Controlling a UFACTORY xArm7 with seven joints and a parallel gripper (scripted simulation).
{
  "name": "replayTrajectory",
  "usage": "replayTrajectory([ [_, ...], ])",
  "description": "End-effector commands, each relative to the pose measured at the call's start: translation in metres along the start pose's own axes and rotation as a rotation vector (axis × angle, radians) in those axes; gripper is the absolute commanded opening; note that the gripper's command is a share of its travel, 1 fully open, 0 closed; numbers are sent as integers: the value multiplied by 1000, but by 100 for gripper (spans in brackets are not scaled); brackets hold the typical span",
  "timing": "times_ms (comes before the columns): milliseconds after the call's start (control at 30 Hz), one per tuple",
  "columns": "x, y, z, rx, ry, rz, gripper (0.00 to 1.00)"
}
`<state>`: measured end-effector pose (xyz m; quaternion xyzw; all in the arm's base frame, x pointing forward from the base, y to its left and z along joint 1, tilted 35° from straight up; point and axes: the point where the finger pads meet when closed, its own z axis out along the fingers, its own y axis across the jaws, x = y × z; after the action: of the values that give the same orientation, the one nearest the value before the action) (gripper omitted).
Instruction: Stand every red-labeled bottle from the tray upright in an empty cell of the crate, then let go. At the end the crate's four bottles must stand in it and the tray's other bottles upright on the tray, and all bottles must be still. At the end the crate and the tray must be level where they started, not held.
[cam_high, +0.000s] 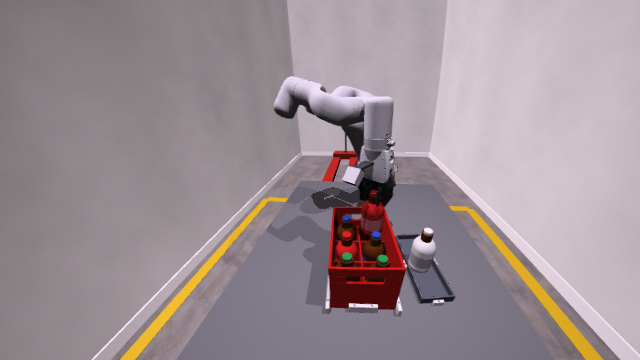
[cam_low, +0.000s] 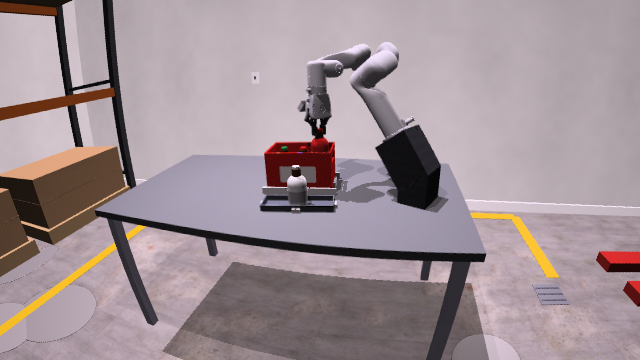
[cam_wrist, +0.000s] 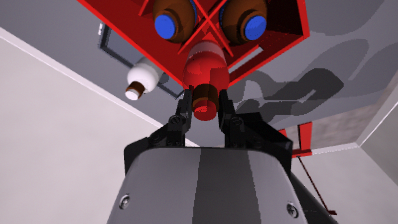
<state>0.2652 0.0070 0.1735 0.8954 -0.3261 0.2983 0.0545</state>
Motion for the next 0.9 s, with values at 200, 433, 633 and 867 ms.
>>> replayTrajectory([
  [200,1,0,-1,2,1,1,0],
  [433,1,0,0,2,2,1,0],
  [633,1,-1,1,2,2,1,0],
  [867,1,-1,6,2,2,1,0],
])
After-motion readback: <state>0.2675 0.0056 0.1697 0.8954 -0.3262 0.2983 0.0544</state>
